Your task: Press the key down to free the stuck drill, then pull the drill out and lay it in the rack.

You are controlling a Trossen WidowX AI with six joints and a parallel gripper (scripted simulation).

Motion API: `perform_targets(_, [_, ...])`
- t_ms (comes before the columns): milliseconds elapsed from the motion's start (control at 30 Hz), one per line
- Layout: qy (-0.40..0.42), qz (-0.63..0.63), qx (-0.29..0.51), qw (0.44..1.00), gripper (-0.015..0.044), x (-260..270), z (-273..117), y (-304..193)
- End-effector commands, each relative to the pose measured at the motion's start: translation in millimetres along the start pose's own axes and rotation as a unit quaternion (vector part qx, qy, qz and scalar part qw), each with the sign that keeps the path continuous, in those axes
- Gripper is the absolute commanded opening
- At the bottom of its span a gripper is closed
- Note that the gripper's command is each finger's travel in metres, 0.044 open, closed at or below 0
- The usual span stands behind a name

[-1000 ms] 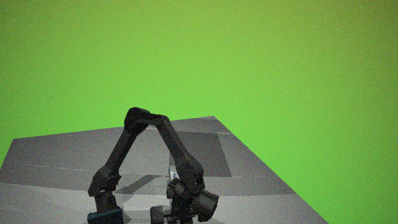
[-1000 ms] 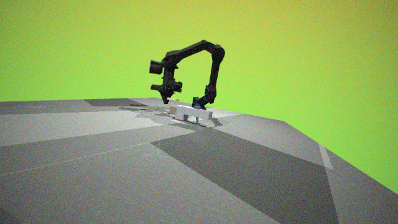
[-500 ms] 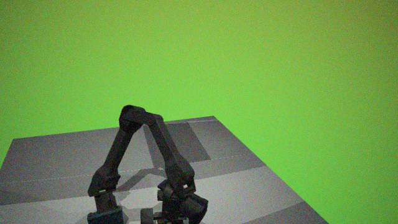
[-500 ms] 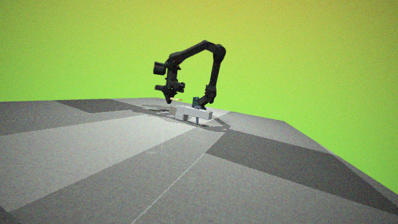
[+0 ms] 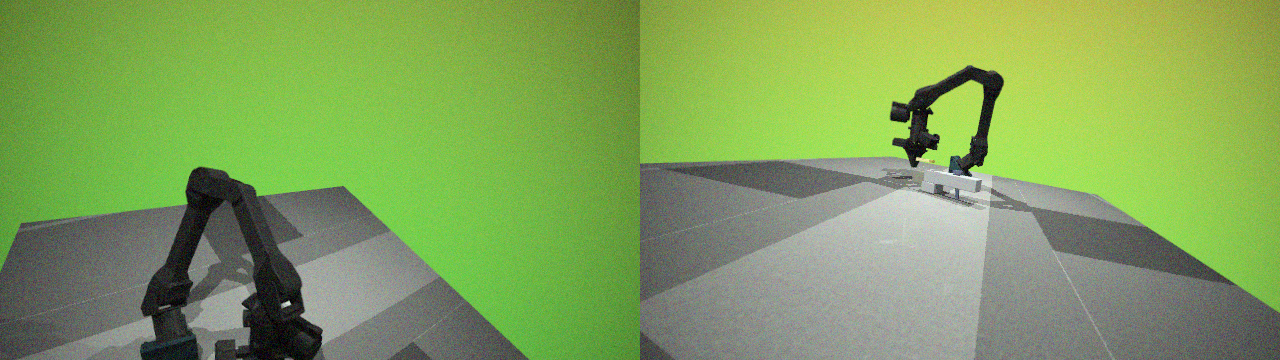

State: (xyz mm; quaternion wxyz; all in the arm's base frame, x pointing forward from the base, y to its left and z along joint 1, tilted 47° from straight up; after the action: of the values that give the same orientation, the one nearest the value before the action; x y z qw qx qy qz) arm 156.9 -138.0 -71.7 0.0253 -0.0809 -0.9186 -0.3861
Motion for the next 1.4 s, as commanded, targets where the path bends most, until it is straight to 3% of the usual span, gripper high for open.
perform_targets(0, [0.000, 0.002, -0.002, 1.000, 0.0000, 0.9, 8.3, 0.1])
perform_targets(933, [0.000, 0.002, -0.003, 1.000, 0.0000, 1.2, 45.1, 1.0])
perform_targets(1367, [0.001, 0.000, -0.001, 1.000, 0.0341, 1.3, 41.0, 0.4])
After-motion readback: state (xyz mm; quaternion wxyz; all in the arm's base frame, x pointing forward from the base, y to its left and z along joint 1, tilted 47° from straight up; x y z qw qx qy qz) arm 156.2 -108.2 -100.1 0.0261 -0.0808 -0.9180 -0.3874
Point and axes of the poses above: the point midway between the two fingers, 35 mm back from their tips, its own z axis out along the fingers, its own x axis across the jaws, y = z × x, the point moved 3 cm from there along -z, back along the fingers, and after that the axes turned 7 degrees about -z, right-handed, at the moved point
